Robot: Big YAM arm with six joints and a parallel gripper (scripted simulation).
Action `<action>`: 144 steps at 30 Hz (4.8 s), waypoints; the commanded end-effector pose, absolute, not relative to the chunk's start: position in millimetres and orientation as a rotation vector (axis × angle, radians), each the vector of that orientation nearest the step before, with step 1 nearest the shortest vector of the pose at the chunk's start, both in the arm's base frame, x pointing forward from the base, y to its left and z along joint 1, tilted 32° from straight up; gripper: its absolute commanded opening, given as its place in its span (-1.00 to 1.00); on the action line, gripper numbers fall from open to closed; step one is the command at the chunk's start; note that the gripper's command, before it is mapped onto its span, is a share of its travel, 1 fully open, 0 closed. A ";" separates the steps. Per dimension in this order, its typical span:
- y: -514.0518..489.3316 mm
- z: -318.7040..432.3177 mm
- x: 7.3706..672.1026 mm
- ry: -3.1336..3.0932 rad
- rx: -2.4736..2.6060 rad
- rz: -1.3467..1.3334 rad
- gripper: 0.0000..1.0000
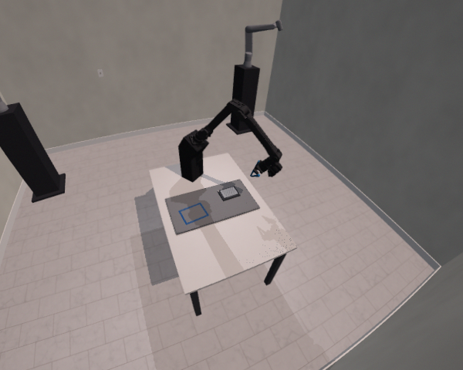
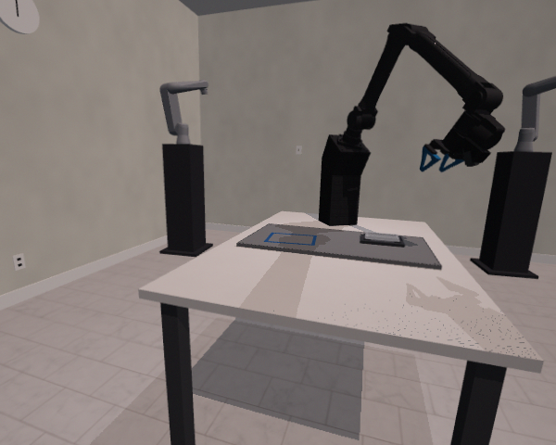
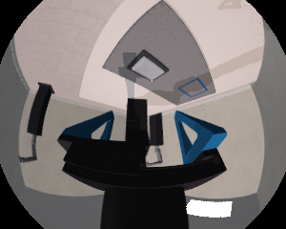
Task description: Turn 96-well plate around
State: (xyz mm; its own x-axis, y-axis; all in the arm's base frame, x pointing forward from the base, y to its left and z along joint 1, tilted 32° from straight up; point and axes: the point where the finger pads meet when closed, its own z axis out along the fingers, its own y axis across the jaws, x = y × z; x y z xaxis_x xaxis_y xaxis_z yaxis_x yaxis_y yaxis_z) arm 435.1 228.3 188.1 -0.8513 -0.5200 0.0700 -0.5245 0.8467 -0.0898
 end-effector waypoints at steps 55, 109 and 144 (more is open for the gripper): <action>193.1 -23.3 454.0 -2.918 1.972 0.135 1.00; 177.6 -91.9 436.2 -2.755 2.431 0.311 1.00; 191.5 -133.9 457.7 -2.759 2.428 0.303 1.00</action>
